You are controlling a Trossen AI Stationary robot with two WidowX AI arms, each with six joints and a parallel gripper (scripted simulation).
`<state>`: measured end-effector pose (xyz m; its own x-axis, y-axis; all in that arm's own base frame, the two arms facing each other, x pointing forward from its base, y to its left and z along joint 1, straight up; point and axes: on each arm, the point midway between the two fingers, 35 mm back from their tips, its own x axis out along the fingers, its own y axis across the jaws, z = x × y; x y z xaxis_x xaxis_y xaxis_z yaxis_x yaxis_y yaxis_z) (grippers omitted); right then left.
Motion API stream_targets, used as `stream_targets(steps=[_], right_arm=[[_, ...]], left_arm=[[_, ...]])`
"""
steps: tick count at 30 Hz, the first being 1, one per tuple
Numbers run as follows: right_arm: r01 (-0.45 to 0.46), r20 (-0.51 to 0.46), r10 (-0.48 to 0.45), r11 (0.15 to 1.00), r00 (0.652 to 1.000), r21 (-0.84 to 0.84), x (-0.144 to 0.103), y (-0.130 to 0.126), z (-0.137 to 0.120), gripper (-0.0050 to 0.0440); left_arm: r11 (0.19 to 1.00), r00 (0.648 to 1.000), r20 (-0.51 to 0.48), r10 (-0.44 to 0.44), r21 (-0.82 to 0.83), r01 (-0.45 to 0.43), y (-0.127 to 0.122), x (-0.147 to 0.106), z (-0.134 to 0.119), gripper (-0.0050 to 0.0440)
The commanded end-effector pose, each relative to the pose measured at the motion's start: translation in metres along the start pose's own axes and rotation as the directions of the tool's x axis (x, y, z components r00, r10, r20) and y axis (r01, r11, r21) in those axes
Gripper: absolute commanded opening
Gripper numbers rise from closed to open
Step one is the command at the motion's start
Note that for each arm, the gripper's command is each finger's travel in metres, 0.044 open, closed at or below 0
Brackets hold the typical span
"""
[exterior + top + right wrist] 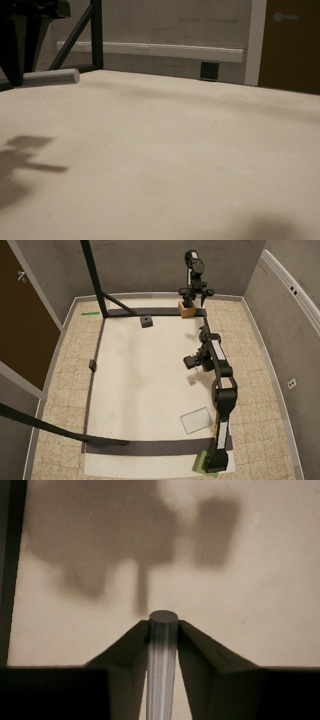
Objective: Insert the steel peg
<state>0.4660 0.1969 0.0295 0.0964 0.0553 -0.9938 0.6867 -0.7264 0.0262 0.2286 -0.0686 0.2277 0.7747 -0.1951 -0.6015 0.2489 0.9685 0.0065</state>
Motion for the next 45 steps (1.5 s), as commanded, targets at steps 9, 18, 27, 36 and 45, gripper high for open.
stream_targets(steps=[9, 18, 27, 36, 45], right_arm=[[-0.016, -0.197, 0.032, 0.997, 0.98, 0.081, -0.019, -0.006, 0.023, -0.005], [-0.026, -0.314, 0.064, 0.992, 0.947, 0.123, -0.01, -0.008, 0.029, -0.005], [-0.039, -0.461, 0.114, 0.985, 0.88, 0.17, -0.004, -0.007, 0.027, -0.005], [-0.043, -0.566, 0.164, 0.975, 0.808, 0.22, 0.008, -0.008, 0.029, -0.005], [-0.04, -0.649, 0.204, 0.965, 0.733, 0.258, 0.025, -0.009, 0.028, -0.005]], left_arm=[[1.0, 0.967, -0.253, 0.005, 0.015, -0.001, 0.001, 0.052, 0.069, 0.022], [1.0, 0.926, -0.377, 0.003, 0.015, 0.002, 0.003, 0.096, 0.084, 0.022], [1.0, 0.88, -0.475, 0.0, 0.011, 0.006, 0.006, 0.137, 0.088, 0.022], [1.0, 0.844, -0.537, -0.004, 0.007, 0.009, 0.008, 0.167, 0.086, 0.022], [1.0, 0.822, -0.57, -0.006, 0.005, 0.01, 0.01, 0.183, 0.083, 0.022]])
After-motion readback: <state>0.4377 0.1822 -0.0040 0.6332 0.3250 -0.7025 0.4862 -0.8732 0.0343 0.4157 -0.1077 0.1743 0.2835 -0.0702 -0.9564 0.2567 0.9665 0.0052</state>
